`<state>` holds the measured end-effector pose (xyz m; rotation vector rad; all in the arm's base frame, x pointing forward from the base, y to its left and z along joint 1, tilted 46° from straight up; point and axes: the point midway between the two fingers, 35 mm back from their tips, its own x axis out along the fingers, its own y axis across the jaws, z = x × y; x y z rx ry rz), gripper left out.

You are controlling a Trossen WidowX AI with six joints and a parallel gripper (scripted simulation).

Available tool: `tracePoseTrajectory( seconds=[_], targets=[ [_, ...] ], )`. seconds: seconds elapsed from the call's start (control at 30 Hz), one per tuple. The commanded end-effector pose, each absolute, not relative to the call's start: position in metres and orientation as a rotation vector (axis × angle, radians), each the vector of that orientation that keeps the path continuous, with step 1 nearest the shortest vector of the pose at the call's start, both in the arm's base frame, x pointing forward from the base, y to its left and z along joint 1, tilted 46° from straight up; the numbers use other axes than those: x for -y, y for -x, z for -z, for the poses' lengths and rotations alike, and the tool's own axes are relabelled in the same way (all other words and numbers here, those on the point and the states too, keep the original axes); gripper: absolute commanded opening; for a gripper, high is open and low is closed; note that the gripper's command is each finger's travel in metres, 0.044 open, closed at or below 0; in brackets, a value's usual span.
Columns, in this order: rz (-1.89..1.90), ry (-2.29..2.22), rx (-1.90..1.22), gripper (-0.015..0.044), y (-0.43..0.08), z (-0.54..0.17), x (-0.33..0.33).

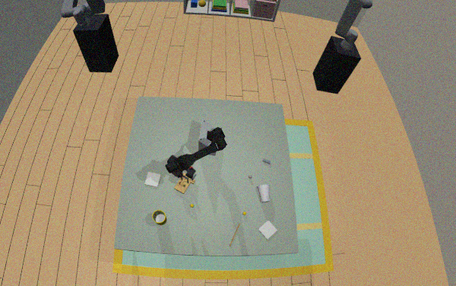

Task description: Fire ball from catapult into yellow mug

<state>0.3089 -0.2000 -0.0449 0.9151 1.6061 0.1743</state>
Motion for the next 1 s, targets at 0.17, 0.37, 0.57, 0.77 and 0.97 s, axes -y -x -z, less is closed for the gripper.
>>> tracePoseTrajectory(
  seconds=[0.17, 0.37, 0.57, 0.77, 0.97],
  targets=[
    [0.002, -0.904, -1.352, 0.044, -0.382, 0.057, 0.25],
    [0.079, -0.906, -1.16, 0.044, -0.433, 0.051, 0.282],
    [0.116, -0.915, -0.963, 0.044, -0.48, 0.035, 0.311],
    [0.118, -0.928, -0.798, 0.044, -0.516, 0.017, 0.331],
    [0.118, -0.931, -0.795, 0.044, -0.517, 0.017, 0.331]
  ],
)
